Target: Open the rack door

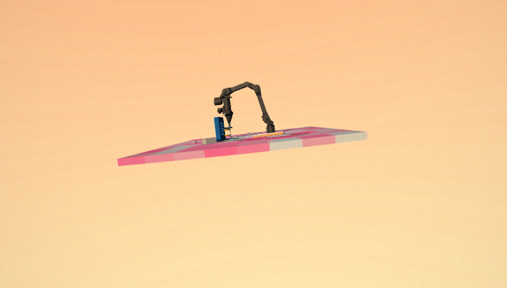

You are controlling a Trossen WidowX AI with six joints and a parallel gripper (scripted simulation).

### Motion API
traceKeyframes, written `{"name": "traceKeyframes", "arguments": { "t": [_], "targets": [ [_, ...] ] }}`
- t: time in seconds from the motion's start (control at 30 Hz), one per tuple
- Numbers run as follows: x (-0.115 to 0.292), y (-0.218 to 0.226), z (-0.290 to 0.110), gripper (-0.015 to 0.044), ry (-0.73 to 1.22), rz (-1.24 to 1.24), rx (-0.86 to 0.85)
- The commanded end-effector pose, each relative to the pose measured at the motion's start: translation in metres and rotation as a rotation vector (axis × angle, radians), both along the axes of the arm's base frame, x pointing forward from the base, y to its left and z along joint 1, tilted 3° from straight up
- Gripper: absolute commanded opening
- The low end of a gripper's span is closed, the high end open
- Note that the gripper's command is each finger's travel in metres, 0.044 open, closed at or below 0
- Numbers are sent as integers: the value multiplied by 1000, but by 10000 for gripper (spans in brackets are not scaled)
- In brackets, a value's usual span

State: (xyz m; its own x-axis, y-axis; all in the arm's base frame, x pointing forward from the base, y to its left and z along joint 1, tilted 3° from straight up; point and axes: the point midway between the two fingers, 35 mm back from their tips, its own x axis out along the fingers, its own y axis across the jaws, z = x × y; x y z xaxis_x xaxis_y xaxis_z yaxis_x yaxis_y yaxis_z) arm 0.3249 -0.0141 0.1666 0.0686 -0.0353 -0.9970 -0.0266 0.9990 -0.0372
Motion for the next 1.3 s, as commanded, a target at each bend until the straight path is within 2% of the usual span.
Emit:
{"name": "traceKeyframes", "arguments": {
  "t": [0.0, 0.1, 0.53, 0.67, 1.27],
  "targets": [
    [0, -1, -2, 177, 2, 5, -5],
    [0, -1, -2, 98, 2, 5, -5],
    [0, -1, -2, 12, 2, 5, -5],
    [0, -1, -2, 10, 1, -3, -4],
    [0, -1, -2, 10, -31, -854, 54]
  ]
}}
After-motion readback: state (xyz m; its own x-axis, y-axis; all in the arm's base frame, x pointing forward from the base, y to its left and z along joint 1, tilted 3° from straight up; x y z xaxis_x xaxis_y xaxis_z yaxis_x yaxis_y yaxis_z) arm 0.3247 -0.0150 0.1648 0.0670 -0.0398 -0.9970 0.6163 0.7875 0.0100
